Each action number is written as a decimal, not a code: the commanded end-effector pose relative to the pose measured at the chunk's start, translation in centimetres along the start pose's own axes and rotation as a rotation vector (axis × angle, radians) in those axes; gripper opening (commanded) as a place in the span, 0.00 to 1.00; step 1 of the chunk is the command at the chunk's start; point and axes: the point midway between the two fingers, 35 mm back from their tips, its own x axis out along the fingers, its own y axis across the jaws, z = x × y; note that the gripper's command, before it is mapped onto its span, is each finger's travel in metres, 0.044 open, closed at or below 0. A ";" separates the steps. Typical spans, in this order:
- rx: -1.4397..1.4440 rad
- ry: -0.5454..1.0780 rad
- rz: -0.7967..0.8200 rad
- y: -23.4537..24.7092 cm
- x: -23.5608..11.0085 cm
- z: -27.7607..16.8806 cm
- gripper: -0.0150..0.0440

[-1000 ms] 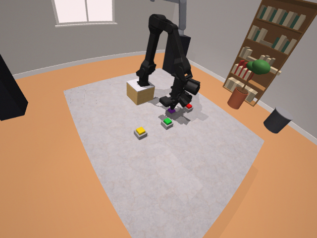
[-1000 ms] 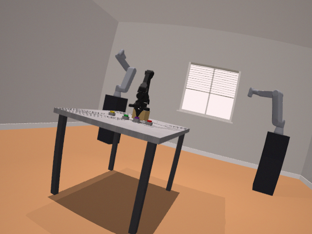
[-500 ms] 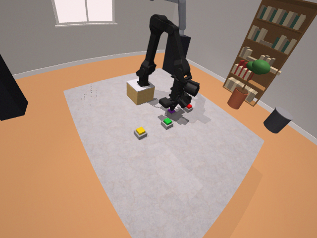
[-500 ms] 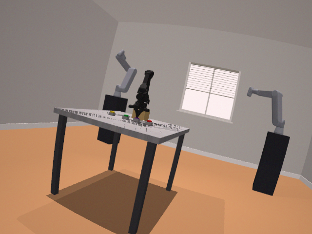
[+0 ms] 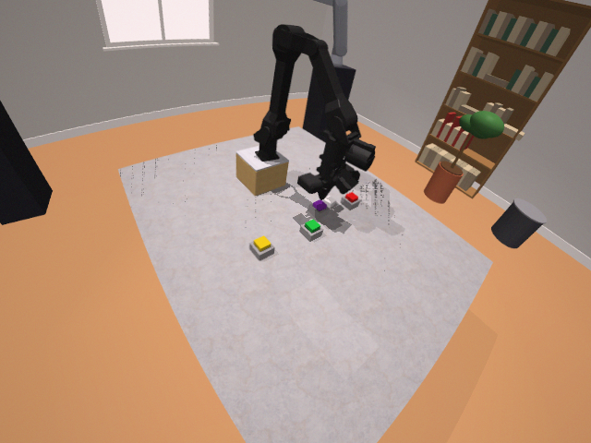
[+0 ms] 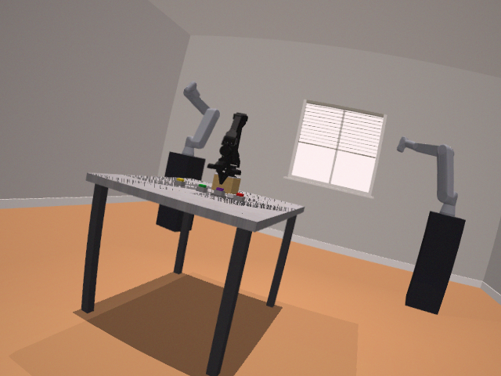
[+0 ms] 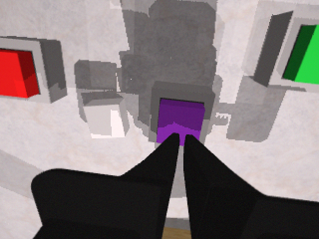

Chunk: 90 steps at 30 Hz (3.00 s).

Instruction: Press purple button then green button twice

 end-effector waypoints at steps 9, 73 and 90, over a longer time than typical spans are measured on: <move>0.005 0.002 0.005 0.1 -6.8 0.0 0.29; 0.005 -0.002 -0.002 -8.4 2.6 5.6 0.29; 0.005 -0.002 -0.002 -8.4 -0.2 5.7 0.29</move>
